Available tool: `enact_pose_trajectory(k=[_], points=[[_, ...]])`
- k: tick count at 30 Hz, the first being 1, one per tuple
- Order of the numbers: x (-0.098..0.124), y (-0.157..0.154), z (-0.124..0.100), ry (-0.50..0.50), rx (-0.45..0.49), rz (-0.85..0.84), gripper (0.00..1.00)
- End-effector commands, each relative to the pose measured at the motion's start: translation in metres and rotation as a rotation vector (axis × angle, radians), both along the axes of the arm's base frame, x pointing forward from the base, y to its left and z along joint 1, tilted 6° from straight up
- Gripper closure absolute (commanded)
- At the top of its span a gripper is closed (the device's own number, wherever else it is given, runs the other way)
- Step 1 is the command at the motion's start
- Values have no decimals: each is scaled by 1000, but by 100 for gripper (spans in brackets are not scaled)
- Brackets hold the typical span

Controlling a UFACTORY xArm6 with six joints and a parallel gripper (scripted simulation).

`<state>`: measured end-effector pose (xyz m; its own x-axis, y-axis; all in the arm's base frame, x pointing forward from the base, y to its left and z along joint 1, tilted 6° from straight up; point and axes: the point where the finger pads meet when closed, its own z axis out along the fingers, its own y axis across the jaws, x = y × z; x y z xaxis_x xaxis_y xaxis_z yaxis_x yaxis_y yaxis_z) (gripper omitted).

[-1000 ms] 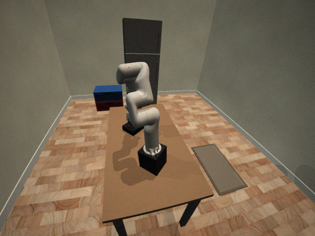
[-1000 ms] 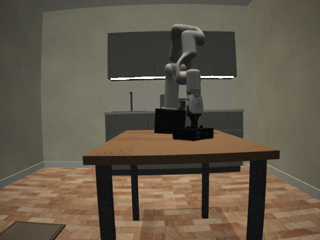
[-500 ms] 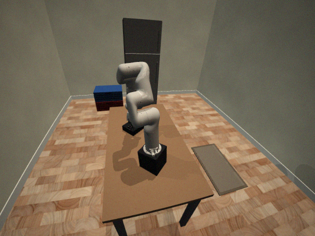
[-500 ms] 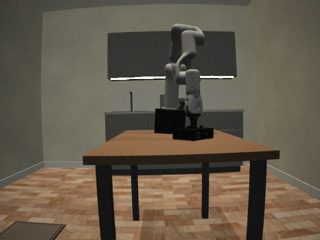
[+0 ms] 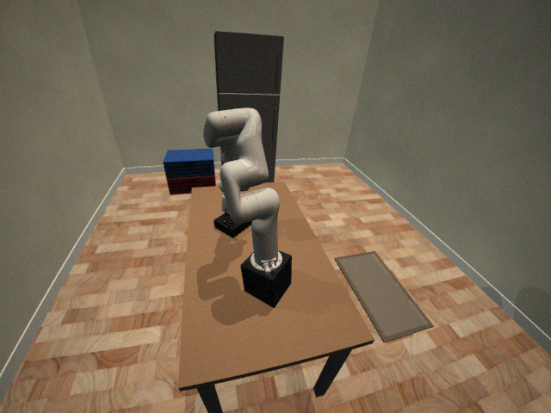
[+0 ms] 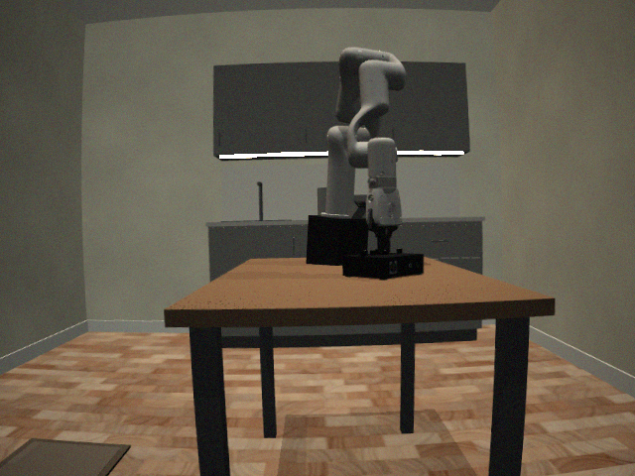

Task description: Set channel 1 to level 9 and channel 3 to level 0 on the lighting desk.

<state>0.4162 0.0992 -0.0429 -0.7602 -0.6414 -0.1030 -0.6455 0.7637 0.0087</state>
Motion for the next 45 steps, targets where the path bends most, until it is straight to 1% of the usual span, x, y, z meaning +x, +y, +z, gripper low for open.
enact_pose_trajectory(k=[1, 32, 45], points=[[1, 0, 1, -3, 1, 0, 100], [1, 0, 1, -3, 1, 0, 100], [5, 3, 2, -3, 1, 0, 100]])
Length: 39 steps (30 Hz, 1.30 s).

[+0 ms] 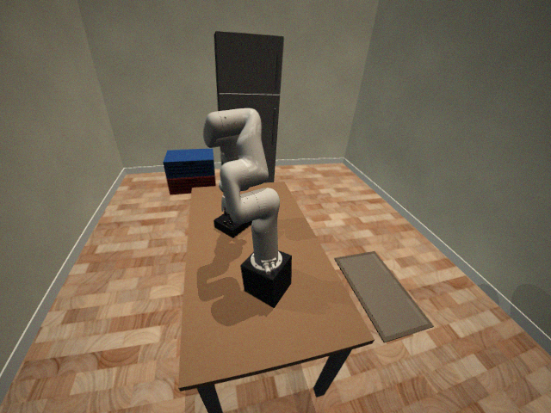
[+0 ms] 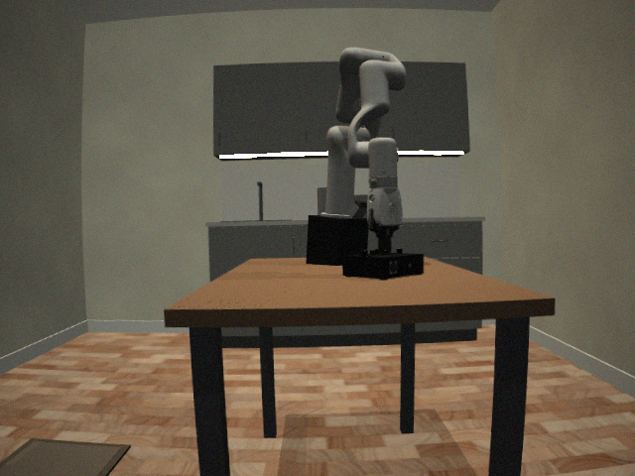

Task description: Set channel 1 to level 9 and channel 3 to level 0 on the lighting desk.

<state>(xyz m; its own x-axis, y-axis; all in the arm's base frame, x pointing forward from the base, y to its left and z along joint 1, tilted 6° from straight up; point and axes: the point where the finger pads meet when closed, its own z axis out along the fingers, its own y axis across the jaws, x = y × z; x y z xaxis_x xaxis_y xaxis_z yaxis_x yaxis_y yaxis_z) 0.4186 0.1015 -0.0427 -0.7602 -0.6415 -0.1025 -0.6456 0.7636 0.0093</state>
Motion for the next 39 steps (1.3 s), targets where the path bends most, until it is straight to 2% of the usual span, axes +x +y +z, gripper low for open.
enact_pose_trajectory(k=[1, 16, 27, 39], points=[[2, 1, 1, -4, 1, 0, 100], [2, 1, 12, -4, 1, 0, 100], [0, -1, 40, -4, 1, 0, 100], [0, -2, 41, -4, 1, 0, 100]])
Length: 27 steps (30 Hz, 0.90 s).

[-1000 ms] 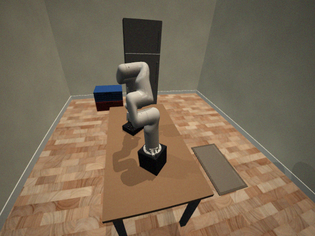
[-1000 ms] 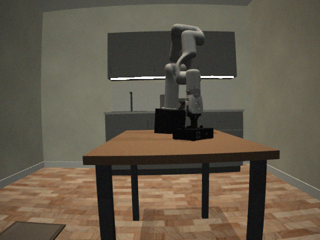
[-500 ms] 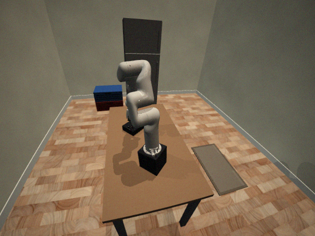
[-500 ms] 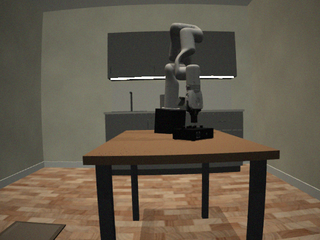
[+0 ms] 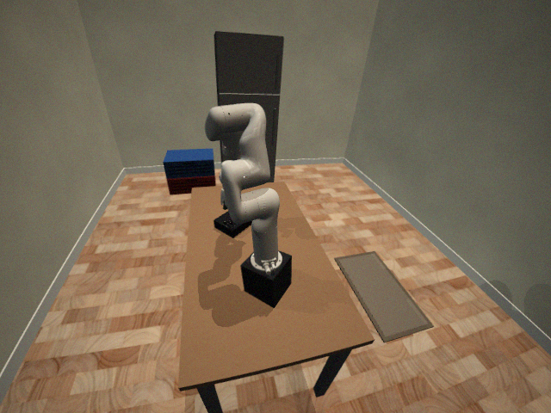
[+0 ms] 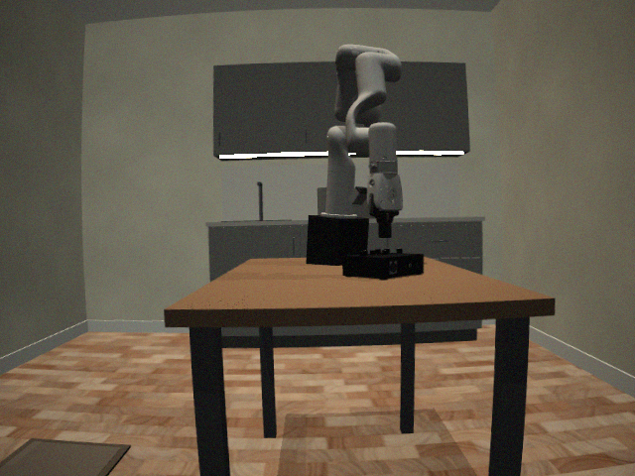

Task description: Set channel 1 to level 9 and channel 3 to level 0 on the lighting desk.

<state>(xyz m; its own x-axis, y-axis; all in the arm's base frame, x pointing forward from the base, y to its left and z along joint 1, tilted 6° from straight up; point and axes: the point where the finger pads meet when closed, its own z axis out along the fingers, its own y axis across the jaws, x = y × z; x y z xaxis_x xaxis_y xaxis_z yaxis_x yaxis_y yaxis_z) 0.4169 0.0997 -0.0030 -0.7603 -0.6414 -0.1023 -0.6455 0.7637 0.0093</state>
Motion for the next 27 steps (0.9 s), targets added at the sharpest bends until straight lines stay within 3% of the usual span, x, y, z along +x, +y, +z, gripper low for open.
enact_pose_trajectory(k=[1, 3, 4, 13, 27], points=[[1, 0, 1, -4, 1, 0, 100], [1, 0, 1, -4, 1, 0, 100], [1, 0, 1, -4, 1, 0, 0], [1, 0, 11, -4, 1, 0, 0], [-4, -5, 67, -4, 1, 0, 0]])
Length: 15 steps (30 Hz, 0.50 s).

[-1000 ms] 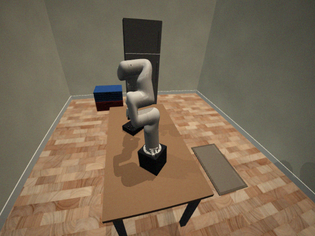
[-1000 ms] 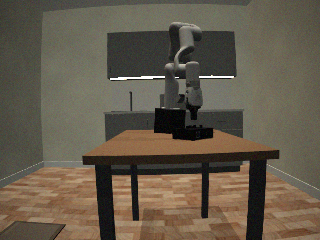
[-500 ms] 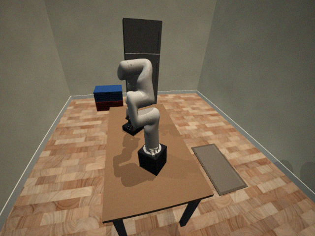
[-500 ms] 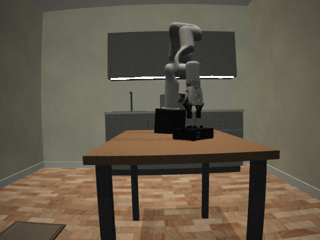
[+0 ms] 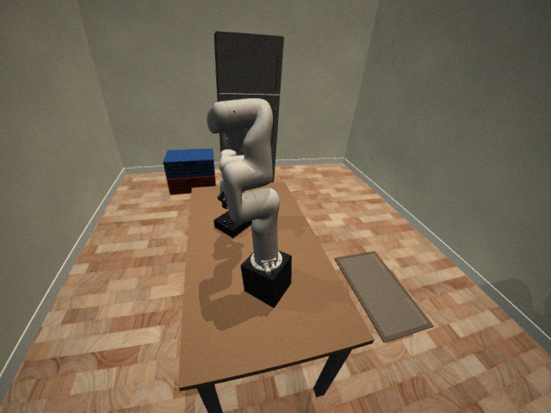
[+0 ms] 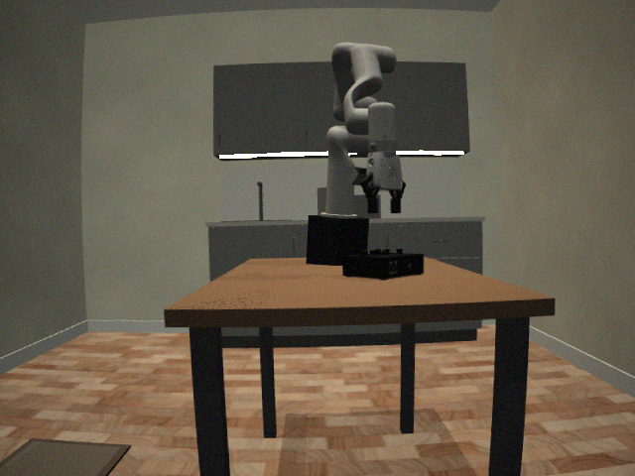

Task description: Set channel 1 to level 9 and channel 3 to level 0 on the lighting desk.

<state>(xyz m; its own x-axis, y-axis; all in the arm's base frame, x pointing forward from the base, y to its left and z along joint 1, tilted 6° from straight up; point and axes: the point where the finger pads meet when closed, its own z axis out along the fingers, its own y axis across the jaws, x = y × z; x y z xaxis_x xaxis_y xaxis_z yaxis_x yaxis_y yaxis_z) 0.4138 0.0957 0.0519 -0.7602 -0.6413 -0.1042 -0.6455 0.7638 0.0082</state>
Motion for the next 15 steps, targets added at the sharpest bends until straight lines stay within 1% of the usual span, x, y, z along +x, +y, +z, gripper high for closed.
enact_pose_trajectory(k=[1, 6, 15], points=[[0, -1, 12, -2, 0, 0, 0], [-1, -1, 24, -2, 0, 0, 0], [-1, -2, 26, -2, 0, 0, 0]])
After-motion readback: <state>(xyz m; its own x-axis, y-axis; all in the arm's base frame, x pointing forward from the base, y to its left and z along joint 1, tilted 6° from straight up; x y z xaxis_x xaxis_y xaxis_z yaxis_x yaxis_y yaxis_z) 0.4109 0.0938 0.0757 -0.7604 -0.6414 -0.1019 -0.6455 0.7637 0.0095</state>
